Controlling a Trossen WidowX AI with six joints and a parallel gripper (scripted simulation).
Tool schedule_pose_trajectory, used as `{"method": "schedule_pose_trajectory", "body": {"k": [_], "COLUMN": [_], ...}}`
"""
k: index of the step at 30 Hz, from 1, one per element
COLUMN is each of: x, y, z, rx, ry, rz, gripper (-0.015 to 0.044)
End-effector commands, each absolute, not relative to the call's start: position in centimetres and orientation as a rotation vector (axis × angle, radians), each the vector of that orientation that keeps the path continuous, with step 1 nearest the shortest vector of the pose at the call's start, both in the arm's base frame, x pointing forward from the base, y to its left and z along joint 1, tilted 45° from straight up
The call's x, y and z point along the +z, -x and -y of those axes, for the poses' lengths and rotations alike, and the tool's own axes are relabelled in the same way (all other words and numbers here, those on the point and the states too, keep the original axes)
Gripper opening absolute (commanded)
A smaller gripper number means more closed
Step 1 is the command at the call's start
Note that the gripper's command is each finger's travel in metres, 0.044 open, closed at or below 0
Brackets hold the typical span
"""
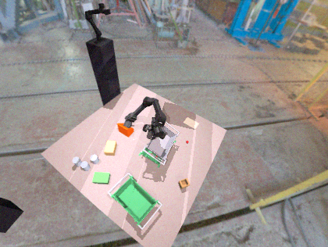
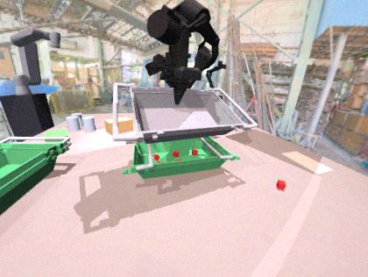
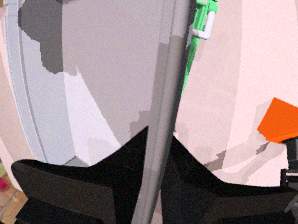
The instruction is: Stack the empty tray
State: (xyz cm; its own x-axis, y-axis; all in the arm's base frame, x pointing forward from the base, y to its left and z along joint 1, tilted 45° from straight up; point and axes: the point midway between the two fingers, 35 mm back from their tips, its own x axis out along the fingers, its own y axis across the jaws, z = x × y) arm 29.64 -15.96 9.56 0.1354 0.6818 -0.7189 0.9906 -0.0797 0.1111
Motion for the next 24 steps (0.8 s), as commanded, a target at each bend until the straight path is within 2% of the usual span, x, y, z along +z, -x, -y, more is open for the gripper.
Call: {"method": "schedule_pose_trajectory", "body": {"k": [1,24], "x": [9.29,8.36], "y": [-29.62,-29.85], "z": [17.21,16.55], "rx": [-0.666,-0.689], "ry": [-1.842,-1.858], "rz": [-1.580,-1.583], "gripper": [0.0000,0.0000]}}
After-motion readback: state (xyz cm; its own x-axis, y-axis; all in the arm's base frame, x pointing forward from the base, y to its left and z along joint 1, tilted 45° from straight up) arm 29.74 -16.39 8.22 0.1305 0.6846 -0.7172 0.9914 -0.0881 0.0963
